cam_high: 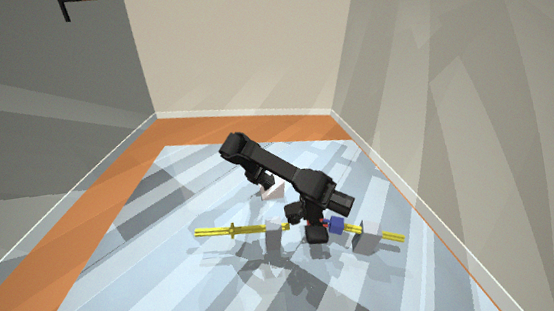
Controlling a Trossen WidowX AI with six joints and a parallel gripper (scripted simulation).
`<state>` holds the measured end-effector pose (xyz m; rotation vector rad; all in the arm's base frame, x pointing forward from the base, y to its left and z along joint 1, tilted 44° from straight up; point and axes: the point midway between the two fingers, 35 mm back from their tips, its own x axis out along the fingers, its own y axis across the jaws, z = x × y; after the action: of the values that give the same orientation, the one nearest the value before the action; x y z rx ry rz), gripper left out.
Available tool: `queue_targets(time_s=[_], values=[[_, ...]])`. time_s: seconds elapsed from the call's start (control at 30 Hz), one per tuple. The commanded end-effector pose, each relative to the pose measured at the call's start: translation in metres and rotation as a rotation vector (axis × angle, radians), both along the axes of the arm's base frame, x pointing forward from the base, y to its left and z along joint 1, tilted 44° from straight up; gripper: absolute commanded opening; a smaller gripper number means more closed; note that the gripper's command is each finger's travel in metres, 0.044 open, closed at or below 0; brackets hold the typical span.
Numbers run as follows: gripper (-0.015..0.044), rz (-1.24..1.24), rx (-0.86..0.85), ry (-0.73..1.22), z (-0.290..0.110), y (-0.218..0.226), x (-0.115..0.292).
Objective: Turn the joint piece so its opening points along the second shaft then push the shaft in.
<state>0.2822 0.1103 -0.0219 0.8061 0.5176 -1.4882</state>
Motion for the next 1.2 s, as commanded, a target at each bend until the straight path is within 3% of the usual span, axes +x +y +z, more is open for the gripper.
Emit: queue_targets(time_s=[0.0,0.67,0.83,0.93,1.17], values=[[0.0000,0.044,-0.024,0.044,0.0013,0.0004,0.0029],[0.0000,0.050,-0.028,0.053,0.0013,0.0004,0.0031],[0.0131,0.050,-0.028,0.053,0.0013,0.0004,0.0031],[0.0147,0.050,-0.028,0.053,0.0013,0.0004,0.0031],[0.0331,0.050,-0.028,0.053,0.0013,0.0004,0.0031]])
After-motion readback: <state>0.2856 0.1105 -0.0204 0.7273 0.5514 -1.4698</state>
